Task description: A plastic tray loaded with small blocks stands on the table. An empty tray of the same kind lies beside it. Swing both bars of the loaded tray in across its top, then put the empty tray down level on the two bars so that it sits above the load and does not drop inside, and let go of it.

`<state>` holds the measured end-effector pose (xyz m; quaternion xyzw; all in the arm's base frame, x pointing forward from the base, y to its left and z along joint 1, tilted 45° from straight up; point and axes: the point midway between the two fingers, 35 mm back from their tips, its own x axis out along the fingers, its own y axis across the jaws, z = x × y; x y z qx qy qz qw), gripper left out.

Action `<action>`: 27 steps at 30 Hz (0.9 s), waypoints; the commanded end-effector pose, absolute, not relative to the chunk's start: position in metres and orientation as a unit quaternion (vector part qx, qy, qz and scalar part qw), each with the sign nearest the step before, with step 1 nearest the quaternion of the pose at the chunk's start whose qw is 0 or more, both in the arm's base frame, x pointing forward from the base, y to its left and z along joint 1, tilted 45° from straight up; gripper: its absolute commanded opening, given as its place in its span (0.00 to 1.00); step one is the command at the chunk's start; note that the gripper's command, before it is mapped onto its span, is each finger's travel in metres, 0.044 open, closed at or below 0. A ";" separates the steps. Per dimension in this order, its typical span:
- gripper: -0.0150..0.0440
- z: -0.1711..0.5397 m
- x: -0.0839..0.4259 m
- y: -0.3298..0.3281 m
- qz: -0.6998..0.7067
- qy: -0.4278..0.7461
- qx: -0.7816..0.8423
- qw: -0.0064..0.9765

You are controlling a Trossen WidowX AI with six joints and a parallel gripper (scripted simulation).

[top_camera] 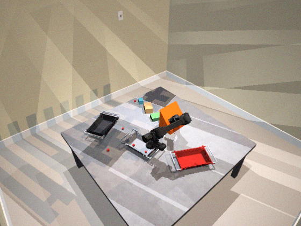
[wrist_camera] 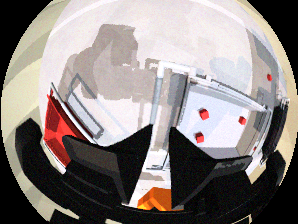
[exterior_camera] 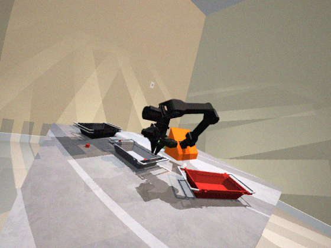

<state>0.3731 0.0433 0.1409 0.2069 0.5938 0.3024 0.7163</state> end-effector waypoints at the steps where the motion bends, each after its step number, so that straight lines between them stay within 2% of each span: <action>1: 0.39 0.143 0.374 0.051 0.303 0.601 0.233 0.702; 20: 0.39 0.102 0.379 0.093 0.304 0.600 0.234 0.702; 27: 0.39 0.104 0.379 0.084 0.303 0.600 0.234 0.702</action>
